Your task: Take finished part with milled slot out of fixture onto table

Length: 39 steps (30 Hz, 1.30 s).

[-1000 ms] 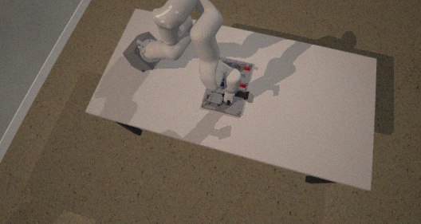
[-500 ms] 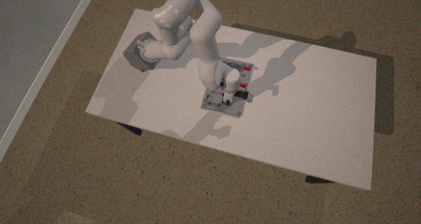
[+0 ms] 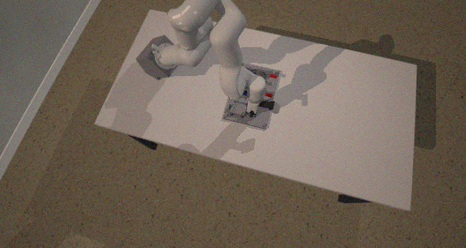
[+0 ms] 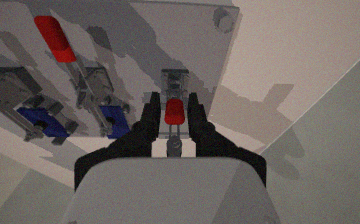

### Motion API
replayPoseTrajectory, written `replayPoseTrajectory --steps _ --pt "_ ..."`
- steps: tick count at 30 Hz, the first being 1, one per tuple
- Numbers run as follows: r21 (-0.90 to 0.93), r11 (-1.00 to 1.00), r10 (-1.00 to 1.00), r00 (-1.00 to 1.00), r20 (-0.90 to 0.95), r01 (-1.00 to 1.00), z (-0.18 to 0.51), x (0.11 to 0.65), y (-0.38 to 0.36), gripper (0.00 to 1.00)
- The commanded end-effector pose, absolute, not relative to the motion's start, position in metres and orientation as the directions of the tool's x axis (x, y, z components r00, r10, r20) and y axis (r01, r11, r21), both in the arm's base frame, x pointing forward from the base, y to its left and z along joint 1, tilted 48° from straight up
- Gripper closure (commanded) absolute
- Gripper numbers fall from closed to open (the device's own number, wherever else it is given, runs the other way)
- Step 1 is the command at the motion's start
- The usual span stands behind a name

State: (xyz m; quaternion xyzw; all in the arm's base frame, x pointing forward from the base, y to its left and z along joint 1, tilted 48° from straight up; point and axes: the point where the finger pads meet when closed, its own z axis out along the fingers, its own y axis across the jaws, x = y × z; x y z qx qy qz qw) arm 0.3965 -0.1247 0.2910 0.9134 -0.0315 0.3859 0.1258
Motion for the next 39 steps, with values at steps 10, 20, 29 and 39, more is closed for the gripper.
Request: replayPoseTrajectory --steps 10,20,29,39 --pt "0.207 -0.966 0.041 0.695 0.718 -0.156 0.2945 0.3975 -0.1250 0.53" --pt "0.206 -0.966 0.041 0.695 0.718 -0.156 0.2943 0.3975 -0.1249 0.53" --pt "0.206 -0.966 0.041 0.695 0.717 -0.156 0.2943 0.3971 -0.1248 0.53" --pt "0.206 -0.966 0.041 0.695 0.717 -0.156 0.3025 0.3886 -0.1217 0.53"
